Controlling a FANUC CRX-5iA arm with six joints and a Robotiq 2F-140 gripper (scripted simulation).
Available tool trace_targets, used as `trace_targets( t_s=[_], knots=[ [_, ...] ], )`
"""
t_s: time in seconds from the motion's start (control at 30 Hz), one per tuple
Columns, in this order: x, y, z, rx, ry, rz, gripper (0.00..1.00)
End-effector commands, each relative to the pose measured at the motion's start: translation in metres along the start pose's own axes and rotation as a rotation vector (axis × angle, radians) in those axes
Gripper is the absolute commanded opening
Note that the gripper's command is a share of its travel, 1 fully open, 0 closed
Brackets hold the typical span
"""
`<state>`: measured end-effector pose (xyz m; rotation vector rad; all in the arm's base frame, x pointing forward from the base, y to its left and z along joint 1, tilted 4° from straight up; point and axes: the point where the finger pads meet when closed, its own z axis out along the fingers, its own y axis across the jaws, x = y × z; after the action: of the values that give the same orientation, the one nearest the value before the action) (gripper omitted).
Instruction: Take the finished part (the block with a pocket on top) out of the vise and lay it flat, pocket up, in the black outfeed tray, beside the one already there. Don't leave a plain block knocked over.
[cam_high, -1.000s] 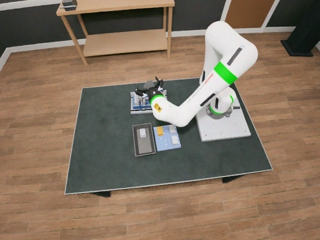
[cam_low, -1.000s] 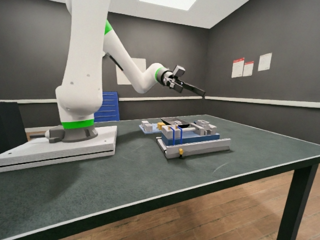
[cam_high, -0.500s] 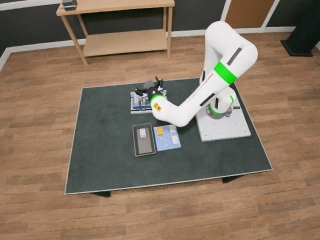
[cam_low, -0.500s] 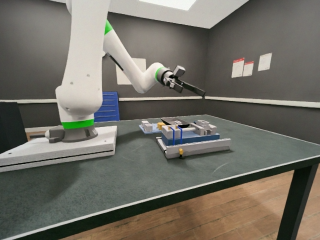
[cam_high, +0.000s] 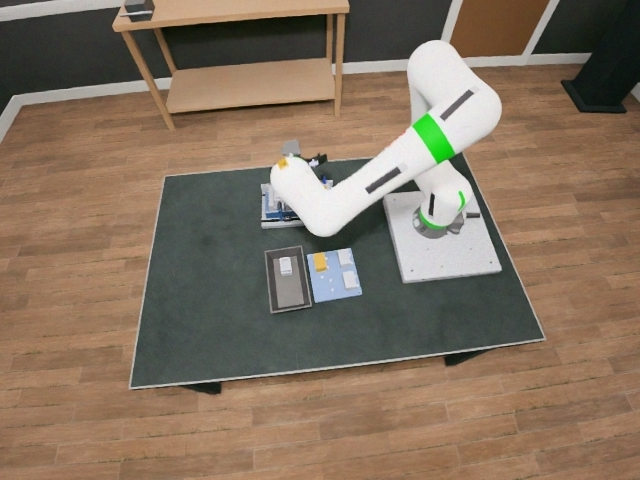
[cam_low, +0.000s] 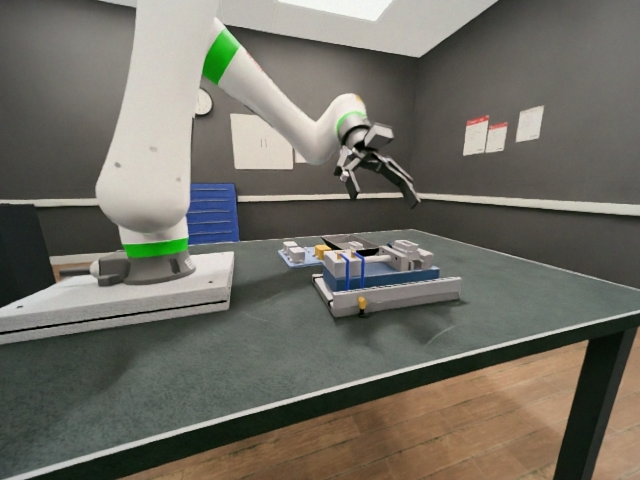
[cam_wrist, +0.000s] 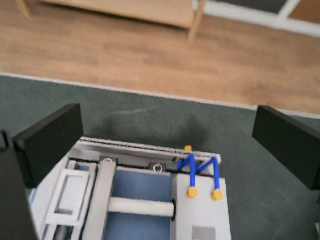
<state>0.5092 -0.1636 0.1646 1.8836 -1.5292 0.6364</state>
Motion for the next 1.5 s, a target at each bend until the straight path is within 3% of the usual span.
trace_targets(
  t_s=[0.0, 0.2, 0.4, 0.47, 0.5, 0.77, 1.07, 1.1, 1.47],
  knots=[
    [-0.005, 0.001, 0.011, -0.062, -0.153, 0.028, 1.0],
    [-0.017, -0.009, 0.014, -0.077, -0.343, 0.06, 1.0],
    [-0.027, -0.029, 0.008, -0.052, -0.535, 0.088, 1.0],
    [-0.027, -0.029, 0.008, -0.052, -0.535, 0.088, 1.0],
    [-0.03, -0.042, 0.002, -0.024, -0.625, 0.099, 1.0],
    [-0.026, -0.084, -0.024, 0.096, -0.846, 0.122, 1.0],
    [-0.024, -0.091, -0.028, 0.119, -0.875, 0.125, 1.0],
    [-0.024, -0.091, -0.028, 0.119, -0.875, 0.125, 0.1],
    [-0.024, -0.091, -0.028, 0.119, -0.875, 0.125, 0.1]
  ],
)
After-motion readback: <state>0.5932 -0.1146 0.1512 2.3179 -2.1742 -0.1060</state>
